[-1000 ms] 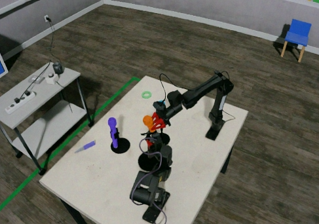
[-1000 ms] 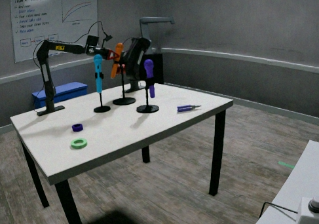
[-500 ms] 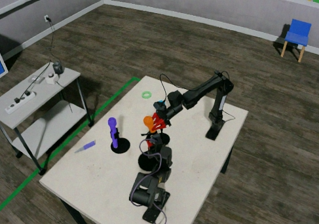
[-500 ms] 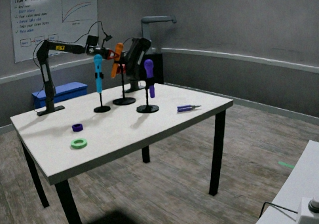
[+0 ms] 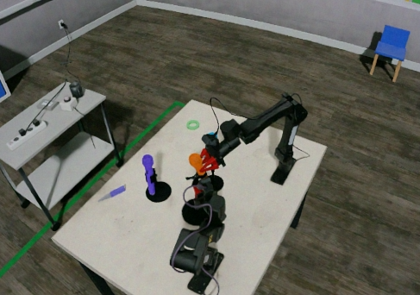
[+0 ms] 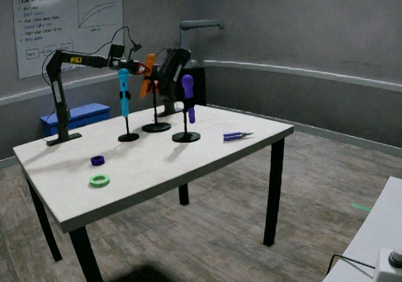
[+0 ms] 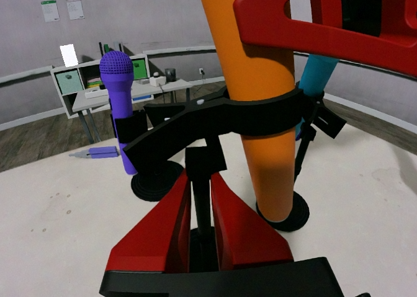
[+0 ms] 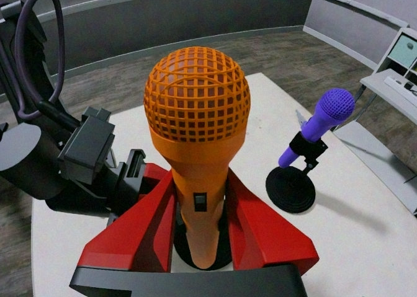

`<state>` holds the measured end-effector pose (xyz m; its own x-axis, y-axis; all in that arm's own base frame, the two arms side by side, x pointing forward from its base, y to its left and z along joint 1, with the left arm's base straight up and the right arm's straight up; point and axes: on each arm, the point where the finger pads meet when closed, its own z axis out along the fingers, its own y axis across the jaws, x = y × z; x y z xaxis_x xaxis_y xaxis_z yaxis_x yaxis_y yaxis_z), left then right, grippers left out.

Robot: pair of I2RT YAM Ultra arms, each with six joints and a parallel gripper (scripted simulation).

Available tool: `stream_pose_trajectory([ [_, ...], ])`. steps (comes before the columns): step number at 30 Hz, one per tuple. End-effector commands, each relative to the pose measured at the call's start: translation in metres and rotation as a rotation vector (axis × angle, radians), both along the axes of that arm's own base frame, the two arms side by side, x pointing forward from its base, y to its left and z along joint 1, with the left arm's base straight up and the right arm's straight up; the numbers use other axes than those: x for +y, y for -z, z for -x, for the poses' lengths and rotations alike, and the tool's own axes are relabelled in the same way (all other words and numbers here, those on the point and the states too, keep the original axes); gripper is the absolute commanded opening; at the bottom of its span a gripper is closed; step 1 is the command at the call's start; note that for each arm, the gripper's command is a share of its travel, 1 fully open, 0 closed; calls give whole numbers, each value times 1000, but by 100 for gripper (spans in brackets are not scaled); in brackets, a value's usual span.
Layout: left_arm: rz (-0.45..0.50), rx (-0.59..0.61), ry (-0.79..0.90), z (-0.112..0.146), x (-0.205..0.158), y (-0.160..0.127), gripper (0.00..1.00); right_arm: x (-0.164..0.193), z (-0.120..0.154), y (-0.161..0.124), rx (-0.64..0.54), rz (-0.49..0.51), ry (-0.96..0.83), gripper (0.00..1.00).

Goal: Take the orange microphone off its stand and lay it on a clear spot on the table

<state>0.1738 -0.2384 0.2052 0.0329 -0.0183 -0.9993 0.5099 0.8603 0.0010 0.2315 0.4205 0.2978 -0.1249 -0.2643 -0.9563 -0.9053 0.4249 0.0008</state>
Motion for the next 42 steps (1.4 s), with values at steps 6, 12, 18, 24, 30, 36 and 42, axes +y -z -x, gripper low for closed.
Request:
stream_pose_trajectory([
  [6, -337, 73, -65, -9, 15, 82, 0, 0, -8, -34, -14, -30, 33, 0],
  [12, -334, 73, -66, -9, 12, 78, 0, 9, -7, -60, -60, -113, 25, 0],
  [18, -334, 74, -65, -9, 12, 79, 0, 11, -8, -63, -64, -122, 23, 0],
  [24, -334, 74, -65, -9, 12, 79, 0, 15, -8, -69, -66, -137, 7, 0],
  [30, -334, 74, -65, -9, 12, 79, 0, 12, -10, -69, -48, -107, 10, 0],
  [36, -333, 74, -67, -9, 13, 79, 0, 15, -14, -73, -51, -112, 12, 0],
  [42, -333, 74, -67, -9, 13, 79, 0, 18, -12, -84, -56, -118, 10, 0],
])
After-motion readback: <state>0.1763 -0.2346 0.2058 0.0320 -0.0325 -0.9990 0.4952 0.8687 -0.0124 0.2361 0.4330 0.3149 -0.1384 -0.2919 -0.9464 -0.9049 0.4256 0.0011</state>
